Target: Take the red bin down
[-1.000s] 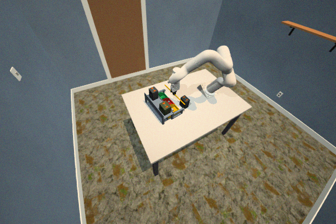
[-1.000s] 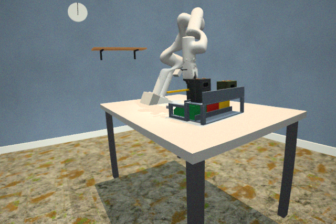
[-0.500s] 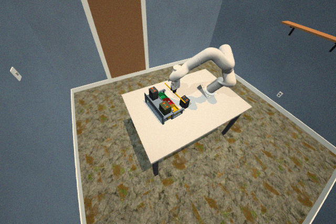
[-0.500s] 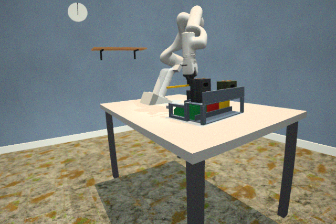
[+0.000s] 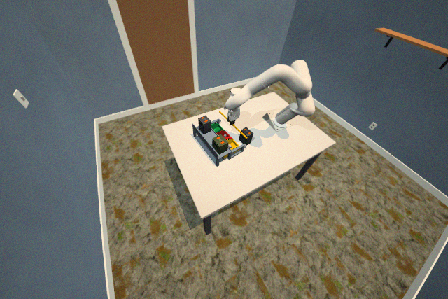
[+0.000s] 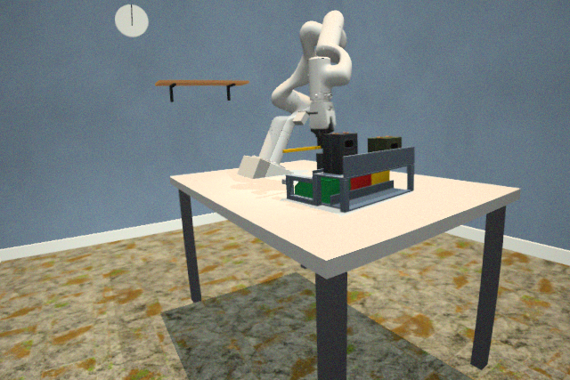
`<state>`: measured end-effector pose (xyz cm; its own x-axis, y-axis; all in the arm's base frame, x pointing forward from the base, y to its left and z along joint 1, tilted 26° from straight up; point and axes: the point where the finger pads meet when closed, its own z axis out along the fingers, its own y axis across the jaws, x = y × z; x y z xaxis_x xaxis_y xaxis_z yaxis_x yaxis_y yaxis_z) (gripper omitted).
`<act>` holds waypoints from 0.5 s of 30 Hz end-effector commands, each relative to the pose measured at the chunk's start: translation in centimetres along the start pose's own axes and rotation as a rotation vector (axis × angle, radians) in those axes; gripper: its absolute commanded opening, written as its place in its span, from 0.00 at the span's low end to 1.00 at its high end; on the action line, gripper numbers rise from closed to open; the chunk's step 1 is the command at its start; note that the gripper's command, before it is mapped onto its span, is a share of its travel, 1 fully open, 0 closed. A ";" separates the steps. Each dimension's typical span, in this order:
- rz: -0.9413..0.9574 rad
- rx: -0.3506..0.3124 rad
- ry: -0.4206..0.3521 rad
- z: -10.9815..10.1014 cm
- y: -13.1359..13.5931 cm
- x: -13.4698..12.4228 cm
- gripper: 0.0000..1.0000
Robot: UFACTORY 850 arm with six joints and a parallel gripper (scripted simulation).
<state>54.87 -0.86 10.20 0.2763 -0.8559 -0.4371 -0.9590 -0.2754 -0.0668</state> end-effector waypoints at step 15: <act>0.000 0.002 0.001 0.4 -0.1 0.0 0.00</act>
<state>54.83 -0.64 9.74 0.2763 -0.8559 -0.4371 -0.9590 -0.2754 -0.0668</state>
